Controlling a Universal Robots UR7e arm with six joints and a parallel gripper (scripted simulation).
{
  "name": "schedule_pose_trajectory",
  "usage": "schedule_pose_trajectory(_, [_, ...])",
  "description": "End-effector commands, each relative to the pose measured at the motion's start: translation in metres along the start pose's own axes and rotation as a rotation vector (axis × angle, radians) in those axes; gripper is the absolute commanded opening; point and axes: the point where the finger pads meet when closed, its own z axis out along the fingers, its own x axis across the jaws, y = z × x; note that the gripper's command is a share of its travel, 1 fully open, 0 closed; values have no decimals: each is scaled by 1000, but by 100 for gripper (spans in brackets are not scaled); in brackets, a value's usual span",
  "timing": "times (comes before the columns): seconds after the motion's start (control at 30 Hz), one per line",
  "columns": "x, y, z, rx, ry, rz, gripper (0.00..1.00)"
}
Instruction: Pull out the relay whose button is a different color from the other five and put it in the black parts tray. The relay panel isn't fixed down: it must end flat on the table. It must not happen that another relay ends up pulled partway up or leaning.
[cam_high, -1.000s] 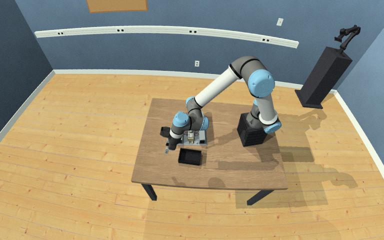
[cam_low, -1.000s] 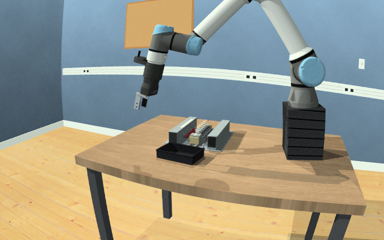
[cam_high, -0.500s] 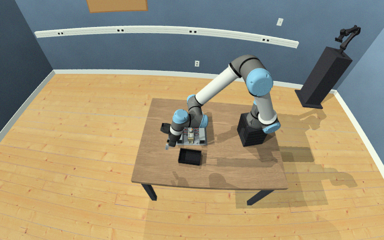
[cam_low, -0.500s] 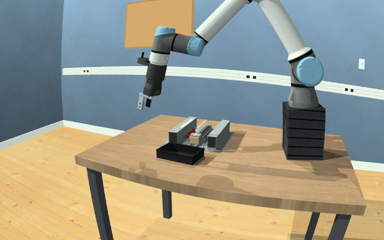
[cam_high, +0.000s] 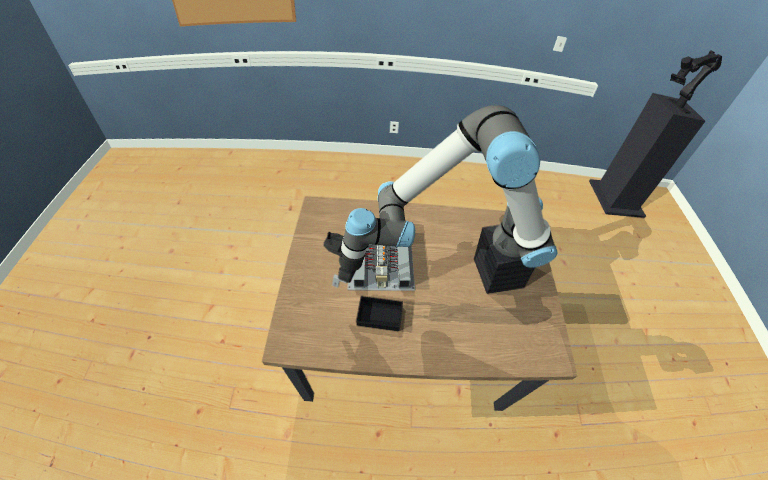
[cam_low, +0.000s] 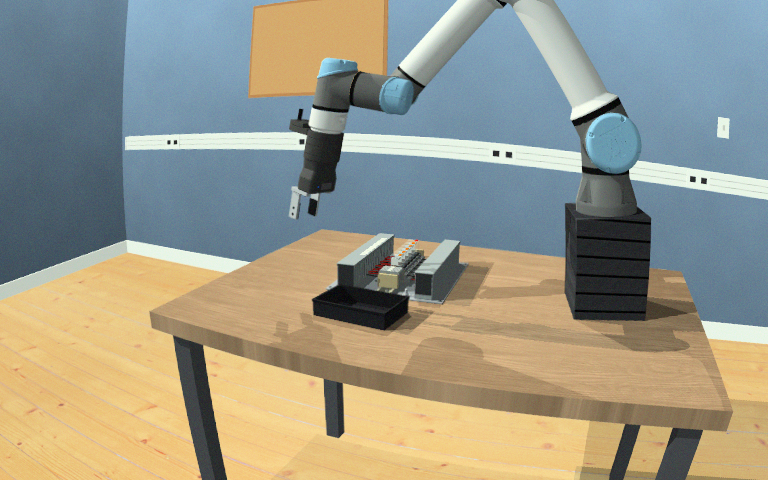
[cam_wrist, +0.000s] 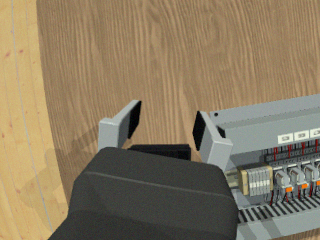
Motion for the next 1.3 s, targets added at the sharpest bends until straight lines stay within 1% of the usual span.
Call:
schedule_pose_trajectory(0.0, [17,-3,2,-6,6,58,98])
schedule_pose_trajectory(0.03, [17,-3,2,-6,6,58,98])
schedule_pose_trajectory(0.07, [23,-3,3,-8,8,76,98])
schedule_pose_trajectory(0.53, [106,-4,16,-42,43,365,98])
schedule_pose_trajectory(0.6, [106,-4,16,-42,43,365,98])
schedule_pose_trajectory(1.1, [194,9,26,-76,82,694,98])
schedule_pose_trajectory(1.17, [194,9,26,-76,82,694,98])
schedule_pose_trajectory(1.27, [209,13,27,-82,89,756,98])
